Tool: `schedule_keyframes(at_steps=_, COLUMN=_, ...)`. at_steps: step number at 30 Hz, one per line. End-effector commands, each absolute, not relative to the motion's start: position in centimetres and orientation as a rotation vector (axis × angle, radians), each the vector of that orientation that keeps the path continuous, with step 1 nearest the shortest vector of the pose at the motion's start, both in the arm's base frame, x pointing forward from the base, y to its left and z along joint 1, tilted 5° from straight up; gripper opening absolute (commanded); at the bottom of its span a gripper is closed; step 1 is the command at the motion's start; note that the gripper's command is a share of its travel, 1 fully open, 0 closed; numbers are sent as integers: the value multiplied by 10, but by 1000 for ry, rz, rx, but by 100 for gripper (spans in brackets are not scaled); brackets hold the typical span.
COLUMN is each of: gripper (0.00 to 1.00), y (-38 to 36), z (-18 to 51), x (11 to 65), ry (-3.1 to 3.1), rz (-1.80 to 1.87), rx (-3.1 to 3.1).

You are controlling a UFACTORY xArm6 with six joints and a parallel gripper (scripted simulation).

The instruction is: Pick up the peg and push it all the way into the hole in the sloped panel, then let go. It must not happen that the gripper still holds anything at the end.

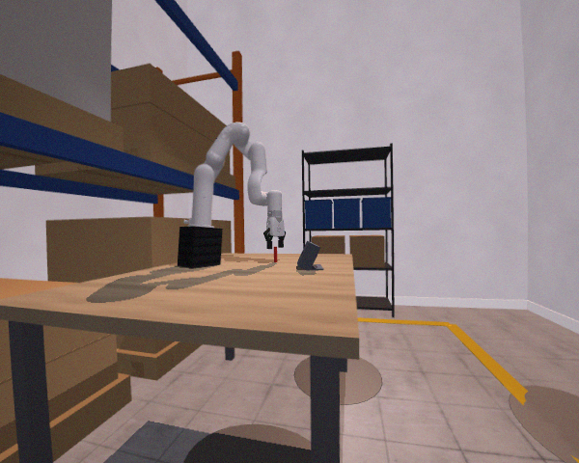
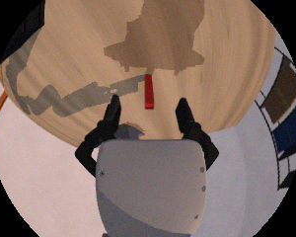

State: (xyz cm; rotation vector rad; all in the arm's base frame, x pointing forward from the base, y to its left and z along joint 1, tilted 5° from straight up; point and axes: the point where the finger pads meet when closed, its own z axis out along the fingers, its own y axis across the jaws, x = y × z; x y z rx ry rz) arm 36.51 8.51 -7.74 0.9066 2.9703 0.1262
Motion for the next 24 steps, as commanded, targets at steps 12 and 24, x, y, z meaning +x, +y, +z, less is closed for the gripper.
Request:
schedule_keyframes(at_steps=12, gripper=70, y=86, z=-82, x=366, ry=2968, rz=128, rx=906)
schedule_keyframes(at_steps=24, gripper=0, y=86, z=-82, x=366, ry=2968, rz=128, rx=906)
